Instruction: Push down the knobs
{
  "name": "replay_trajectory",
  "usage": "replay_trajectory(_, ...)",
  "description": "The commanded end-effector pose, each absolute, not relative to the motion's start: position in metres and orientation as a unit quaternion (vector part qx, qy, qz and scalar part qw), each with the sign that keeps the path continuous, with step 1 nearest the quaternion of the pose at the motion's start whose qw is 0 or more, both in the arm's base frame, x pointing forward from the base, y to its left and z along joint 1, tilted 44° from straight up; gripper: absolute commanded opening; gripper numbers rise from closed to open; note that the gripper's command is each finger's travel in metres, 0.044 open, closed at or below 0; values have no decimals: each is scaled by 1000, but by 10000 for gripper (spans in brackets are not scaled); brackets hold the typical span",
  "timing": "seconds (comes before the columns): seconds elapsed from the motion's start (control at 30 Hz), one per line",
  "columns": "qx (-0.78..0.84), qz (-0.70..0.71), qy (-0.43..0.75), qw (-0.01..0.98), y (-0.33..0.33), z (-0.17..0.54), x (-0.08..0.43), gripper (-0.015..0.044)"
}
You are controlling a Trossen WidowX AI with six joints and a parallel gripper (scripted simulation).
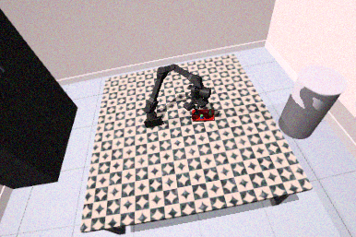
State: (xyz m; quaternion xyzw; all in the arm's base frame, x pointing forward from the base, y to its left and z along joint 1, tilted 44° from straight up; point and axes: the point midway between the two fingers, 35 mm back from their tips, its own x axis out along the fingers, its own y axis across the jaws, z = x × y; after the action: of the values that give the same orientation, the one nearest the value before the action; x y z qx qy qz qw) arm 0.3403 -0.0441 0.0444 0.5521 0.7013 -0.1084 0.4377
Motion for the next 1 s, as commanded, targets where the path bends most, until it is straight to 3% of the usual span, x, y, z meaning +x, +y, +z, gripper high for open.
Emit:
replay_trajectory(0.0, 554, -125, 684, 458, -59, 52, 345, 53)
replay_trajectory(0.07, 545, -109, 685, 471, -61, 52, 349, 0)
replay_trajectory(0.97, 304, 210, 633, 681, -89, 58, 411, 0)
